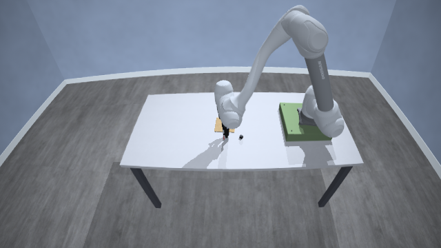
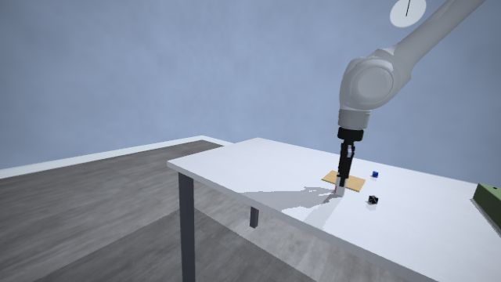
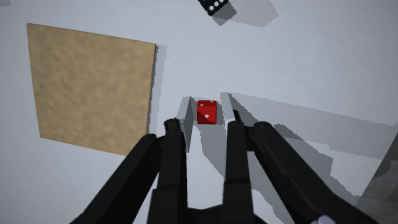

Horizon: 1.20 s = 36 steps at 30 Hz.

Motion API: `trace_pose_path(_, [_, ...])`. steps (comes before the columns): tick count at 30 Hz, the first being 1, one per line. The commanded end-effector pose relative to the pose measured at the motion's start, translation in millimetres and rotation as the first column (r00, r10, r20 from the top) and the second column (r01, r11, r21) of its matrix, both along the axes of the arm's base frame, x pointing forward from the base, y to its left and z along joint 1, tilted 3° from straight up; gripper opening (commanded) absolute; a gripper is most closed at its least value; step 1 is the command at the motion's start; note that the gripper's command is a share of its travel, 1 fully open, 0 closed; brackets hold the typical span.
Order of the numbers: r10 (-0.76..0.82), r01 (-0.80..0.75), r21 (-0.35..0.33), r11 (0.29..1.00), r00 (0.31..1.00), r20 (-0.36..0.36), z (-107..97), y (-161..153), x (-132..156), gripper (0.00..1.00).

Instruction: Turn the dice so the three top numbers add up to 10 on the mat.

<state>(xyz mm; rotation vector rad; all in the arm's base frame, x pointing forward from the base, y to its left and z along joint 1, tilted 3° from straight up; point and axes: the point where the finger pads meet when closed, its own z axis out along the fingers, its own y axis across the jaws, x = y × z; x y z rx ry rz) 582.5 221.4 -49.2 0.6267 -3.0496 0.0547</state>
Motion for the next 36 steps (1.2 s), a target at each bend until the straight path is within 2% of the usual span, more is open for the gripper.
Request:
trace_pose_path(1, [0.0,0.0,0.0,1.0,1.0,0.0,0.1,0.1,0.0,0.21])
trace_pose_path(9, [0.0,0.0,0.0,1.0,1.0,0.0,0.1,0.1,0.0,0.21])
trace_pose_path(10, [0.0,0.0,0.0,1.0,1.0,0.0,0.1,0.1,0.0,0.09])
trace_pose_path(36, [0.0,0.0,0.0,1.0,1.0,0.0,0.1,0.1,0.0,0.09])
